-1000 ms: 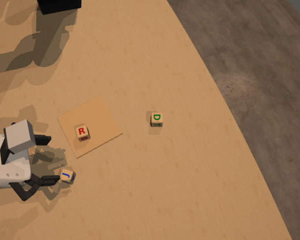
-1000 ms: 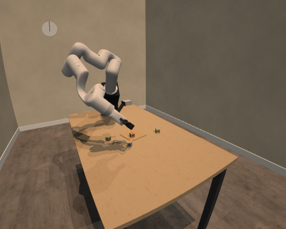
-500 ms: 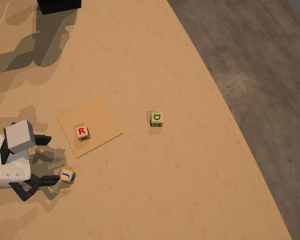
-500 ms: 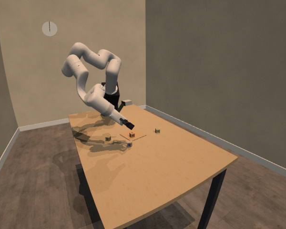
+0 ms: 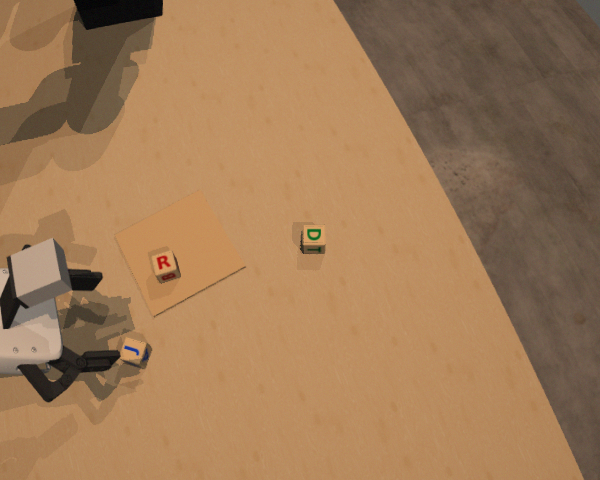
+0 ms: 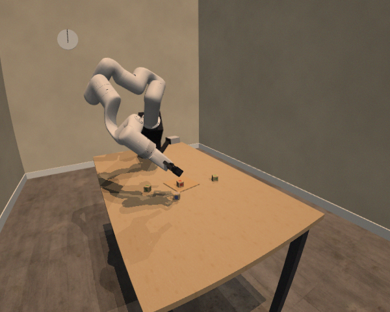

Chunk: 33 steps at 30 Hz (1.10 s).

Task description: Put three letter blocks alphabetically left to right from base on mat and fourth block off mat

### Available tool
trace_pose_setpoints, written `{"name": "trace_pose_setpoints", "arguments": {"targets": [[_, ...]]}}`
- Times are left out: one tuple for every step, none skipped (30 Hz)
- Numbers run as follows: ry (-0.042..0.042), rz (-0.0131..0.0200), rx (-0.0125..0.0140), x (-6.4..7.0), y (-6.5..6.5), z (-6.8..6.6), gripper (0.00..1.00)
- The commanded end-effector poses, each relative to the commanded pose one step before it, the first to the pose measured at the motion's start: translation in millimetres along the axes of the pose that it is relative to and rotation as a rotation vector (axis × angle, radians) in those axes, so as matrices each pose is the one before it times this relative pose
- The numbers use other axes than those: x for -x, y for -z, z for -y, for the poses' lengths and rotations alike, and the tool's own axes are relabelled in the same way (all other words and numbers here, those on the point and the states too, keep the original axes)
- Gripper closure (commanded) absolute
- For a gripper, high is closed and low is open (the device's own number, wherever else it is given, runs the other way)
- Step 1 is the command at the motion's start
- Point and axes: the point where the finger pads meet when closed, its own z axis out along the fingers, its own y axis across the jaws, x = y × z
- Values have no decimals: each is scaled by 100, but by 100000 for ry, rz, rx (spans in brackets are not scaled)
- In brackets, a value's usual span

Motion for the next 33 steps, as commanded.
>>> {"name": "trace_pose_setpoints", "arguments": {"targets": [[-207,516,-173,860,663,987,0],[0,0,0,0,0,0,0],[0,0,0,0,0,0,0],[0,0,0,0,0,0,0],[0,0,0,0,0,0,0],[0,0,0,0,0,0,0],[0,0,0,0,0,0,0],[0,0,0,0,0,0,0],[-469,498,-475,1402,1032,1939,0],[-403,314,-384,1598,1353,2680,0],[-4,2,-3,22,21,42,0],[0,0,0,0,0,0,0],[0,0,0,0,0,0,0],[0,0,0,0,0,0,0],[0,0,0,0,0,0,0],[0,0,0,0,0,0,0],[0,0,0,0,0,0,0],[0,0,0,0,0,0,0],[0,0,0,0,0,0,0],[0,0,0,0,0,0,0],[0,0,0,0,0,0,0],[0,0,0,0,0,0,0],[0,0,0,0,0,0,0],[0,0,0,0,0,0,0],[-59,-93,-23,1345,1415,2976,0],[238,-292,252,678,931,2052,0],[33,-33,33,49,79,177,0],[79,-77,78,101,173,387,0],[0,0,0,0,0,0,0],[0,0,0,0,0,0,0],[0,0,0,0,0,0,0],[0,0,0,0,0,0,0],[0,0,0,0,0,0,0]]}}
